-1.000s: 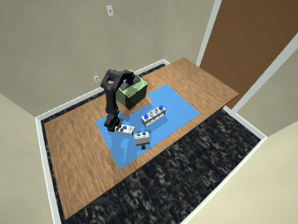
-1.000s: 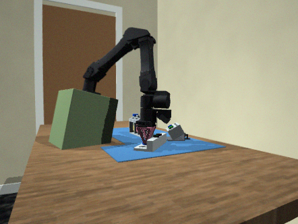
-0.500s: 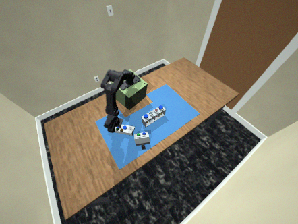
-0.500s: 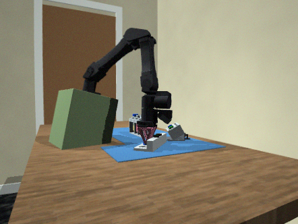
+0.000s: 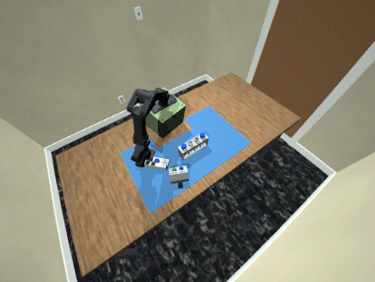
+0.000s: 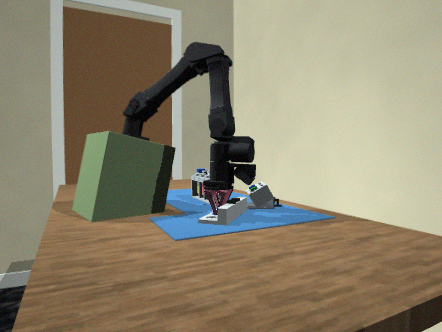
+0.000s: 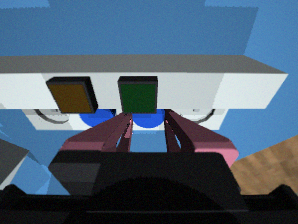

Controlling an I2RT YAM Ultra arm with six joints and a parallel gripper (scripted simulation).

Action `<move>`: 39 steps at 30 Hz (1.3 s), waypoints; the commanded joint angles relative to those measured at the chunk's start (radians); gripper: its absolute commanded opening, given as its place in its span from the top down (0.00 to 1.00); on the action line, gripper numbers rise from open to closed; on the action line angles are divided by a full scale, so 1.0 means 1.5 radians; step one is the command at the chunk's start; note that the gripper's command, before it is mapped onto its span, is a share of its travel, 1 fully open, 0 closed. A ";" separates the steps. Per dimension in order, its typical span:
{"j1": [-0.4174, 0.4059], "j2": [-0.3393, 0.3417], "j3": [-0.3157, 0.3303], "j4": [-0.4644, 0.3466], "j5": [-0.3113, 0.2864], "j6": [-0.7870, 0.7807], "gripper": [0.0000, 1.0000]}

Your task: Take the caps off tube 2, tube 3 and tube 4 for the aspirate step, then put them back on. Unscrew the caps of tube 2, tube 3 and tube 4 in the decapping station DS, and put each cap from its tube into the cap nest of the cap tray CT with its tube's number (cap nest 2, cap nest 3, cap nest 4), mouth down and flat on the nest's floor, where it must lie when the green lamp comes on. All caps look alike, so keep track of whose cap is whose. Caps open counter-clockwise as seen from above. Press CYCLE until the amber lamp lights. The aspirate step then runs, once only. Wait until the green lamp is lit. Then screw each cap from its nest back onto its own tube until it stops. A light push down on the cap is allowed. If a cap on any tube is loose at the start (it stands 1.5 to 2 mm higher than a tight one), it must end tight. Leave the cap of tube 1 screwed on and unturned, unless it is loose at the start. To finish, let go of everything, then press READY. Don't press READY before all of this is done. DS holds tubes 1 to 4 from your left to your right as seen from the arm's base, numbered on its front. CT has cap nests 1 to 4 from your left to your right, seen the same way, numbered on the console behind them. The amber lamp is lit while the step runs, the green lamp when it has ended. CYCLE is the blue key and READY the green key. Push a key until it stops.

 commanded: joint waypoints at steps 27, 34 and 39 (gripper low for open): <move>-0.004 -0.012 -0.007 0.019 -0.002 -0.003 0.53; -0.004 -0.012 -0.007 0.019 -0.002 -0.003 0.53; -0.004 -0.012 -0.007 0.019 -0.002 -0.003 0.53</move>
